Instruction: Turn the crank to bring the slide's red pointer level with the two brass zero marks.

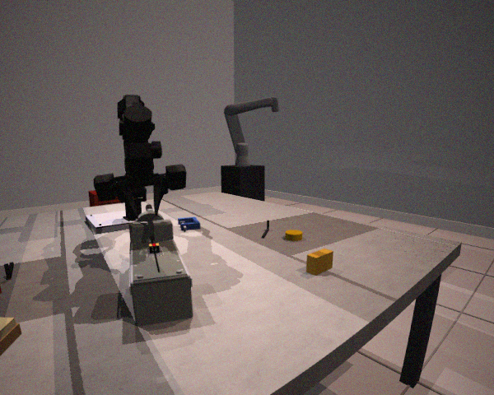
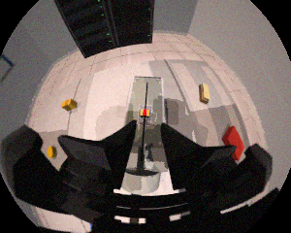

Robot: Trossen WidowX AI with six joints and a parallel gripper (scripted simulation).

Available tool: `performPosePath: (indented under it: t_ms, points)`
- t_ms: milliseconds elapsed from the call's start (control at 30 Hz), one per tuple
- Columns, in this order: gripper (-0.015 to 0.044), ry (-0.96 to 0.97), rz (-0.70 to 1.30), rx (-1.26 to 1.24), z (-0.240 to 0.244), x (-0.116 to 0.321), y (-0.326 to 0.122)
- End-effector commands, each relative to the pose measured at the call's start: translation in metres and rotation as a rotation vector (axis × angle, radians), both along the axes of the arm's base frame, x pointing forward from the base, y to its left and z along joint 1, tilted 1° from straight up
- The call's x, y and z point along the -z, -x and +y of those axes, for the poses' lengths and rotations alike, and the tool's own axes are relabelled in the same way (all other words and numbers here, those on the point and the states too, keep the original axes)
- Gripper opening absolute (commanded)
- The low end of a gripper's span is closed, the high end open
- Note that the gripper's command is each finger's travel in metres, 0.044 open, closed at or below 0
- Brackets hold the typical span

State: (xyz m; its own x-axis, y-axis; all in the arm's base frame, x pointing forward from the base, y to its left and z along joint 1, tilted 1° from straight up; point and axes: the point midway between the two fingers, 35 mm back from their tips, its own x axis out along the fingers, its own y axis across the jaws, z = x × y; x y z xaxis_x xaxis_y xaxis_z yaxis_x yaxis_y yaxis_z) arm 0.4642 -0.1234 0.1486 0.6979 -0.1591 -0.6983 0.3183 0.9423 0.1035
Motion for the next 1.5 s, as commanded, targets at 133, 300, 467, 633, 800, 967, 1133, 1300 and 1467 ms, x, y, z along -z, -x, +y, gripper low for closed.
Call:
performPosePath:
  t_ms: [133,300,467,633,800,967,1133,1300,1467]
  points:
    - [0.0000,0.000,0.000,0.000,0.000,0.000,0.000]
    - [0.0000,0.000,0.000,0.000,0.000,0.000,0.000]
    - [0.0000,-0.001,0.000,0.000,0.000,0.000,0.000]
    - [0.0000,-0.001,0.000,0.000,0.000,0.000,0.000]
    - [0.0079,-0.001,0.000,0.000,0.000,0.000,0.000]
    - [0.0210,-0.001,0.000,0.000,0.000,0.000,0.000]
    - [0.0341,-0.001,0.000,0.000,0.000,0.000,0.000]
    - [0.0440,-0.001,0.000,-0.001,0.000,-0.017,-0.001]
    - [0.0440,-0.001,-0.001,-0.001,0.000,-0.050,0.000]
